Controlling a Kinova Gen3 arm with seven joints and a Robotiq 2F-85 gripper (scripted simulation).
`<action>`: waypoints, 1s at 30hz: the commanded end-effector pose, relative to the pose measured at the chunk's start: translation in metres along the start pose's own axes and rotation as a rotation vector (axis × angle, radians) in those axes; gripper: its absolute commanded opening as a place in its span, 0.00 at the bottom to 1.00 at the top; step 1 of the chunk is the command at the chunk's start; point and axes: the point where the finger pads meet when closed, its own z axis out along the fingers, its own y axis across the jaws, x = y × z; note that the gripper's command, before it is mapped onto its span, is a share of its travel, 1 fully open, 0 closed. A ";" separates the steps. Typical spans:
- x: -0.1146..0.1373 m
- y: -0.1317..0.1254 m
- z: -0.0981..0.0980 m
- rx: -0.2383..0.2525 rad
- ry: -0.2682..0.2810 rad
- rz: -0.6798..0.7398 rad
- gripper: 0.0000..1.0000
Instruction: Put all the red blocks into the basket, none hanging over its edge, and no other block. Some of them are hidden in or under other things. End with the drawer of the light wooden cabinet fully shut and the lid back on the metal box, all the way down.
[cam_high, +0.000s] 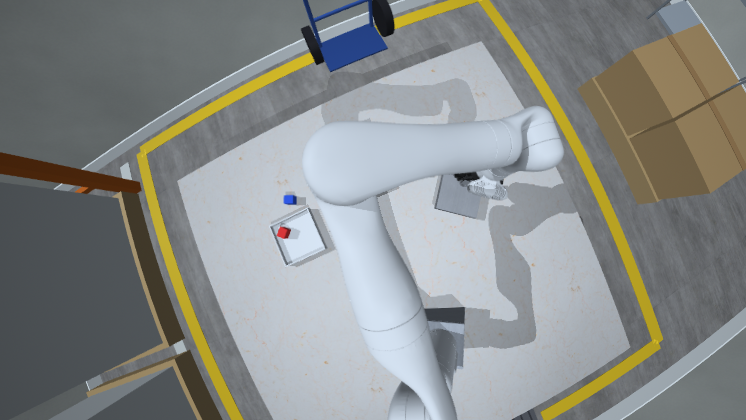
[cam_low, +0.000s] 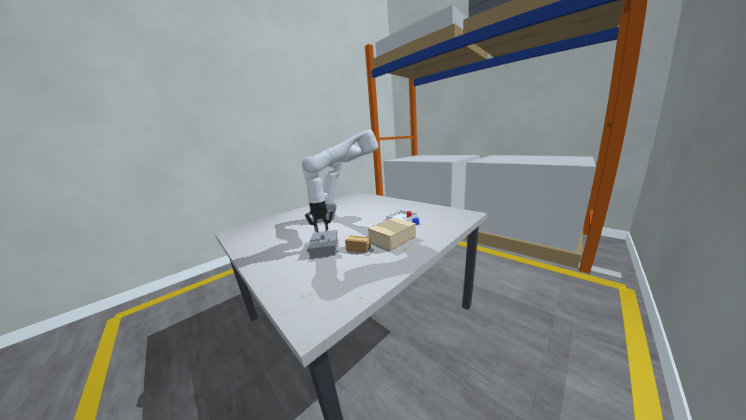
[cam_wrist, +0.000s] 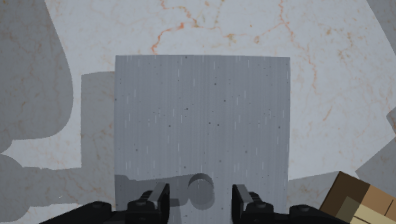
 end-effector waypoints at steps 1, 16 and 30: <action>-0.001 0.000 0.001 0.000 -0.002 0.000 0.48; -0.001 0.000 0.004 0.000 -0.002 0.000 0.48; -0.001 0.000 0.004 0.000 -0.002 0.000 0.48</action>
